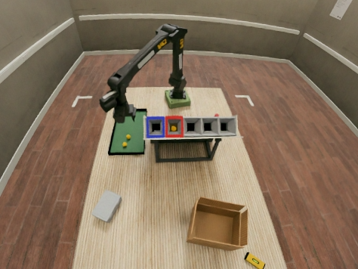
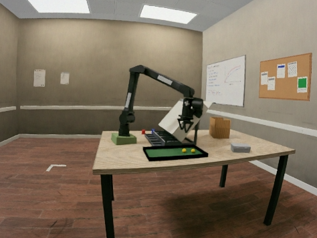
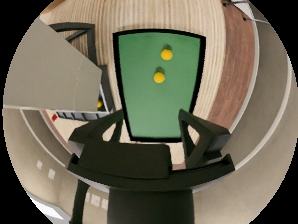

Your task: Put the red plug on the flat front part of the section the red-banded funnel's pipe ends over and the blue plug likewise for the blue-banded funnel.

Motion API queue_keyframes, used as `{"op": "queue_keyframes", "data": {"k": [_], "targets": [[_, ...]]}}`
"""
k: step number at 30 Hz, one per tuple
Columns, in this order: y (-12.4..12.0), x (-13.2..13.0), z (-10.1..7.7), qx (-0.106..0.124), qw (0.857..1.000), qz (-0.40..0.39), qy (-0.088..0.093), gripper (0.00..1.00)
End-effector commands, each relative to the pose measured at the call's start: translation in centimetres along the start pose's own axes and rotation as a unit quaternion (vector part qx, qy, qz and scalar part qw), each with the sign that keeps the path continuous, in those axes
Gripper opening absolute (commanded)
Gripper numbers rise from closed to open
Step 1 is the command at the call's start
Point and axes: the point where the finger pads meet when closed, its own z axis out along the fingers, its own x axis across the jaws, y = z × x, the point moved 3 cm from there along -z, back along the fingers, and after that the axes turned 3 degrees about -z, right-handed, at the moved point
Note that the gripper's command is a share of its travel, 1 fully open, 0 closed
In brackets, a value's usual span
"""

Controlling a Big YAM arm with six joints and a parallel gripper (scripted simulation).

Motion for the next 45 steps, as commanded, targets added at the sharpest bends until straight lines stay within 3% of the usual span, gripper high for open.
{"op": "queue_keyframes", "data": {"k": [1, 13, 30, 45], "targets": [[0.8, -1.7, -1.7, -0.012, 1.0, -0.001, -0.011, 0.8], [0.9, -2.2, -2.0, -0.009, 1.0, -0.001, -0.009, 0.8], [0.9, -2.7, -2.1, -0.032, 0.999, -0.005, -0.03, 0.8], [1.4, -2.1, 10.0, -0.016, 1.0, -0.003, -0.016, 0.8]]}}
